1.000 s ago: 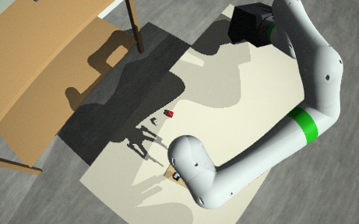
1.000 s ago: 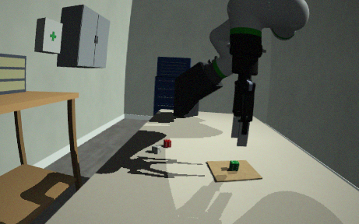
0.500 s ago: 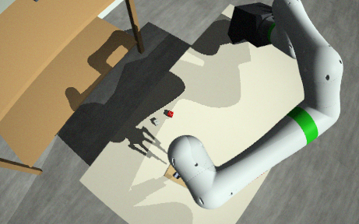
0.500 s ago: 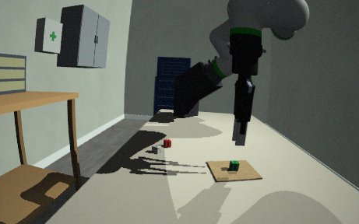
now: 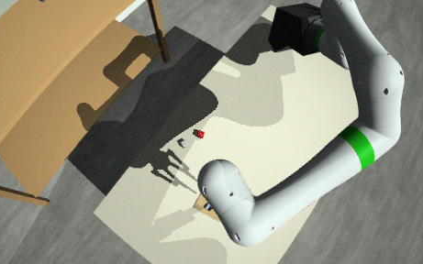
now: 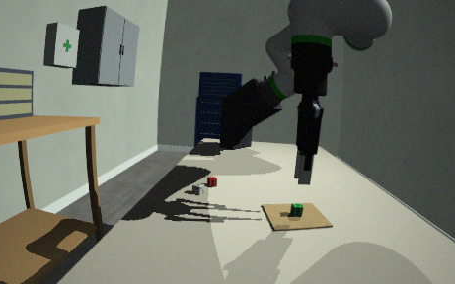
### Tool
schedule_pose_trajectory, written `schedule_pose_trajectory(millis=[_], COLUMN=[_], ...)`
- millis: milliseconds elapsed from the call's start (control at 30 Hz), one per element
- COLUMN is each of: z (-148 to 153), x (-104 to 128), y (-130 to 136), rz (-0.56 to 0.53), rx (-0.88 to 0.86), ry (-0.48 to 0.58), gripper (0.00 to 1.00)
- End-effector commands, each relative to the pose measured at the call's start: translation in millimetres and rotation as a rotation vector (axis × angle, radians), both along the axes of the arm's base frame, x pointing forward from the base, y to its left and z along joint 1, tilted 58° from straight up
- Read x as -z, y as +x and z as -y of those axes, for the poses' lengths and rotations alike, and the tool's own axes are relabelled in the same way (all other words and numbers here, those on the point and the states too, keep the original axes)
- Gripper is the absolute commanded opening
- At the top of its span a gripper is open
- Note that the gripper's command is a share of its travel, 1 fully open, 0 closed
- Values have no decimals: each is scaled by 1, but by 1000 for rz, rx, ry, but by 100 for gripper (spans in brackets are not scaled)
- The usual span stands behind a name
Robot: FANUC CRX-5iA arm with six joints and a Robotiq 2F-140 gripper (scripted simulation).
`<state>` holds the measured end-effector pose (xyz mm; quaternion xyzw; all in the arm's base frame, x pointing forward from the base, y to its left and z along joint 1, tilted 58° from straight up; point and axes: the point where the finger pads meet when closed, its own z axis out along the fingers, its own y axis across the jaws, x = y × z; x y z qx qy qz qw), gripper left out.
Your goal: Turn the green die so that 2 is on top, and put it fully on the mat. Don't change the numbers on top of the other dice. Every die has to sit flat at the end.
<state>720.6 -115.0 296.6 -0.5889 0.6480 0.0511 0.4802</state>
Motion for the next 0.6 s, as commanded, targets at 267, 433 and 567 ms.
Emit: schedule_pose_trajectory(millis=[267, 433, 567], z=[-2, -4, -7], x=[2, 4, 6], y=[2, 4, 7], rz=[1, 1, 1], rx=[0, 0, 0], ry=[0, 0, 0], gripper=[32, 32, 32])
